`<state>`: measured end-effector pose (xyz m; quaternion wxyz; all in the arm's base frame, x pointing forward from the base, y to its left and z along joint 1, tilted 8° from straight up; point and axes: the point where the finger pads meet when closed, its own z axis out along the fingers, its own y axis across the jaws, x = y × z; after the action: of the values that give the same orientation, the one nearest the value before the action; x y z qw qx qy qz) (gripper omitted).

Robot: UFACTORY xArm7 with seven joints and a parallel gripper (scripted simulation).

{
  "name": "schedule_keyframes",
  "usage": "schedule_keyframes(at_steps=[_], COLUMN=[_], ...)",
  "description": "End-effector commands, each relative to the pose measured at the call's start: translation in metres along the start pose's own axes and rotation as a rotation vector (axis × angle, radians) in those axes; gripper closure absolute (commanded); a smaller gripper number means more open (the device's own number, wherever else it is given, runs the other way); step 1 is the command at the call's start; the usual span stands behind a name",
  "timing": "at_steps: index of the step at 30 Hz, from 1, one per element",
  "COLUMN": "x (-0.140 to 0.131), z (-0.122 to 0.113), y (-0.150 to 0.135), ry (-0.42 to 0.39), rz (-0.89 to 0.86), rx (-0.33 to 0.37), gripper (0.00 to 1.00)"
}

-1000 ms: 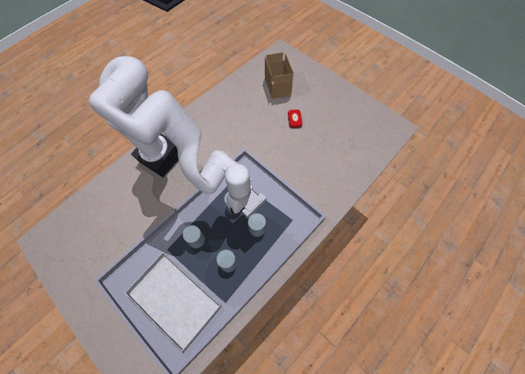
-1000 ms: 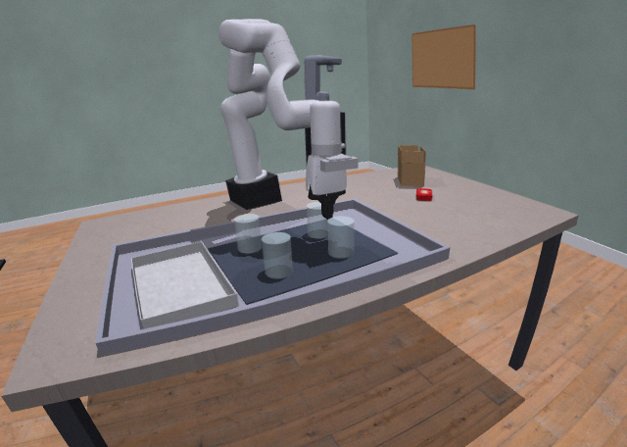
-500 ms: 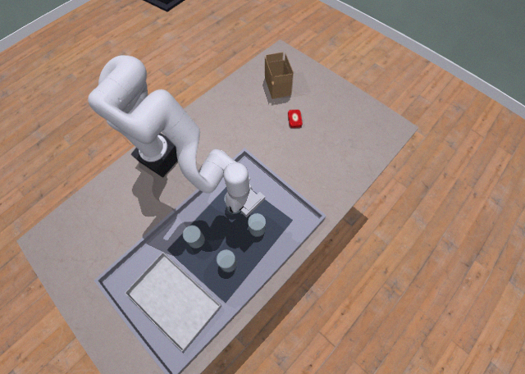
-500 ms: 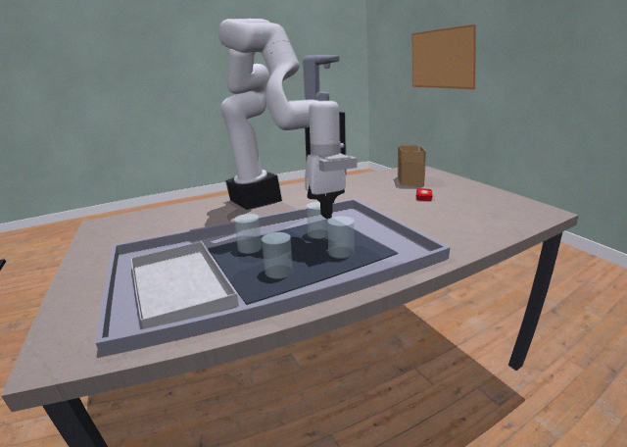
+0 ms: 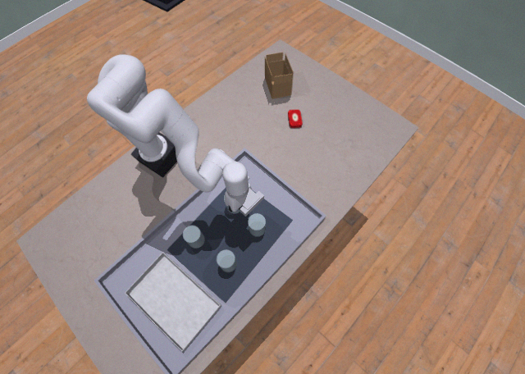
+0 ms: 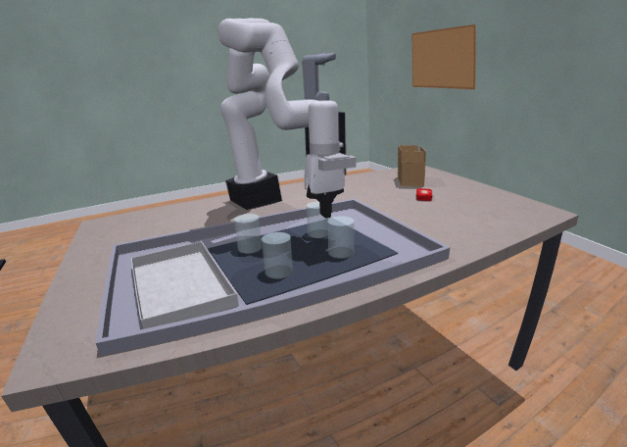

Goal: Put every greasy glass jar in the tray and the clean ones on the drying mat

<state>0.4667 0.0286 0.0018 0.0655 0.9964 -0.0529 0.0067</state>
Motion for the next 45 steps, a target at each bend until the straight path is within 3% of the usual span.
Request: schedule_keyframes(at_steps=[1, 45], x=[0.001, -0.0042], z=[-0.0018, -0.0059], y=[-0.0005, -0.0005], ry=[0.004, 0.004], rz=[0.0, 0.0], rx=[0.001, 0.001], gripper=[1.0, 1.0])
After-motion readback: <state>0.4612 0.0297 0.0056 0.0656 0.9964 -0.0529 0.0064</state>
